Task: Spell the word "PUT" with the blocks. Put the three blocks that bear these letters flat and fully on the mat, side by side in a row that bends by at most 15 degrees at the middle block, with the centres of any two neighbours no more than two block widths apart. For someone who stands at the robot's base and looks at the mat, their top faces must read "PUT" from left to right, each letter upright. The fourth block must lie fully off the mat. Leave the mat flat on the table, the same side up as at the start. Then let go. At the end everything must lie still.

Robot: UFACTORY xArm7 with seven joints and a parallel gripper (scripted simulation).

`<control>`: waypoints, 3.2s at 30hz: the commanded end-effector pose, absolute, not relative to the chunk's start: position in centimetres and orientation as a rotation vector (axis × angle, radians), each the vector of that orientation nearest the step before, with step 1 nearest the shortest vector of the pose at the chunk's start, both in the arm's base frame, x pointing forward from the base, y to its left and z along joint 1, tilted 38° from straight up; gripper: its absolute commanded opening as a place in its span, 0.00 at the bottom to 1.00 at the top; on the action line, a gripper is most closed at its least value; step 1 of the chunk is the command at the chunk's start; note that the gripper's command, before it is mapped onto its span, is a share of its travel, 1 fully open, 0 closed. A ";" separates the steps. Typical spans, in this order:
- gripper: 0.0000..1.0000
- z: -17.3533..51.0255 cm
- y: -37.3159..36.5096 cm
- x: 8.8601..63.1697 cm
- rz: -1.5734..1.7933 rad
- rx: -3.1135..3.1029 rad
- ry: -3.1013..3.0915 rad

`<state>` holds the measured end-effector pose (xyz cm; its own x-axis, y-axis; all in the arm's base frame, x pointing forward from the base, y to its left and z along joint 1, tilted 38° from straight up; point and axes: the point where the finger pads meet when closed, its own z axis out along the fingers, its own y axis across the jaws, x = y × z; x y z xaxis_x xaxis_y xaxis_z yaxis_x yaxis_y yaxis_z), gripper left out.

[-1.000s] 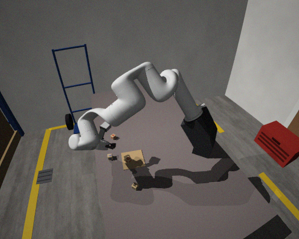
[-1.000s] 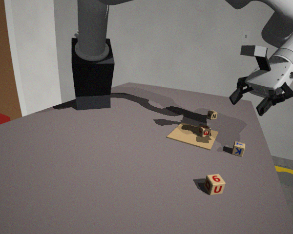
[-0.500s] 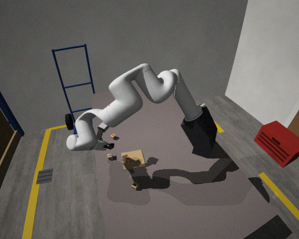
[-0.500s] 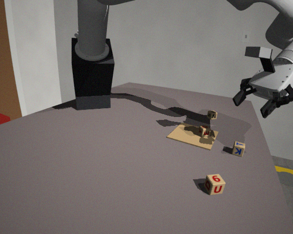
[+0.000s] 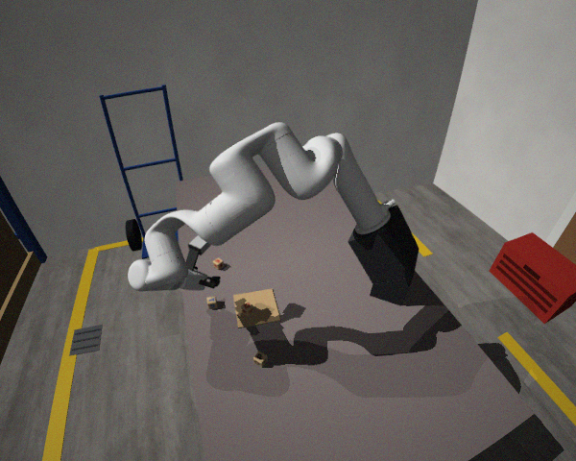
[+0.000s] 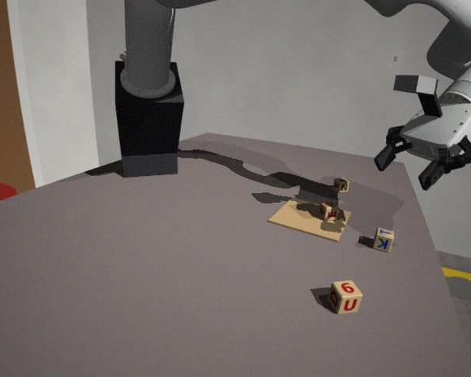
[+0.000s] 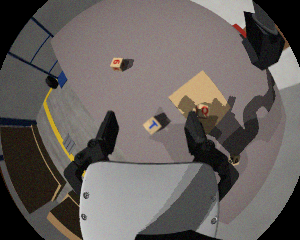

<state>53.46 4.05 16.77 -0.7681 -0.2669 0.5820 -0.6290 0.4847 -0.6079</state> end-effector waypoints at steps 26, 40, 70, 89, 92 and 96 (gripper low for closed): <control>1.00 20.0 -4.3 52.6 1.203 0.747 -2.334; 1.00 22.7 -13.4 49.2 1.202 0.745 -2.324; 1.00 22.7 -13.4 49.2 1.202 0.745 -2.324; 1.00 21.0 -11.0 49.6 1.190 0.816 -2.406; 1.00 19.2 -8.3 49.8 1.172 0.890 -2.496; 1.00 17.1 -4.8 49.7 1.143 0.977 -2.610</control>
